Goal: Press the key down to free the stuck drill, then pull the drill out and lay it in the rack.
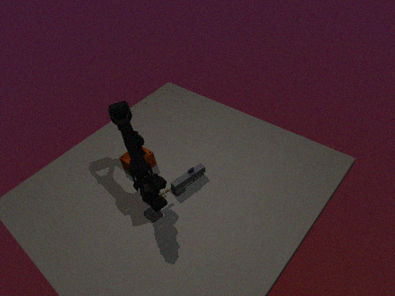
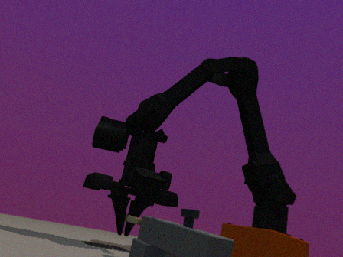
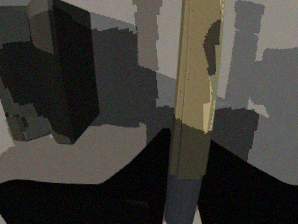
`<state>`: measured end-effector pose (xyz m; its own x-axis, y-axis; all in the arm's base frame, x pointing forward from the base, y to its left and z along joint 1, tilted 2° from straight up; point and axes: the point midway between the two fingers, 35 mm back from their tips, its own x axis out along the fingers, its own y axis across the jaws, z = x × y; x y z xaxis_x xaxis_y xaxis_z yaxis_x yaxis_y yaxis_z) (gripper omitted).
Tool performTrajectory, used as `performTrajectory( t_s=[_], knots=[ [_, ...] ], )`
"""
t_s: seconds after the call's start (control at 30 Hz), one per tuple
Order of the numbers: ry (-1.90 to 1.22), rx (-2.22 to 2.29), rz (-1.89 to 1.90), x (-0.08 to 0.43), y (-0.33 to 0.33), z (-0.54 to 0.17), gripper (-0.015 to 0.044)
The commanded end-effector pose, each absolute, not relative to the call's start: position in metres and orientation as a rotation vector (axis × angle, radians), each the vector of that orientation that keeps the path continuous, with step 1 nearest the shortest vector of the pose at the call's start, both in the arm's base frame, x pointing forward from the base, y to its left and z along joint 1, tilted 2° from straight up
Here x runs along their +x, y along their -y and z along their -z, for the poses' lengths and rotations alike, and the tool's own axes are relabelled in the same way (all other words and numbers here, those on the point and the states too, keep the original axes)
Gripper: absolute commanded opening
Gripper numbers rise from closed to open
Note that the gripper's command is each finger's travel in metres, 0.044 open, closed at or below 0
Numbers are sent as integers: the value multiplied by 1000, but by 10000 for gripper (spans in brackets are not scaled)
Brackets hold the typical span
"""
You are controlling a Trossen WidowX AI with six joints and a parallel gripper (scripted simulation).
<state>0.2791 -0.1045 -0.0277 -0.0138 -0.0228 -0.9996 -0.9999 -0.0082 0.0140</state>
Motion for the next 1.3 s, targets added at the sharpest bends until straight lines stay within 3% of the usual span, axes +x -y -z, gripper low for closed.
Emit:
performTrajectory(
  t_s=[0.0,1.27],
  knots=[
    [-1231,-1230,-1211,279,104,24,0],
    [-1231,-1230,-1212,276,101,10,0]
  ],
)
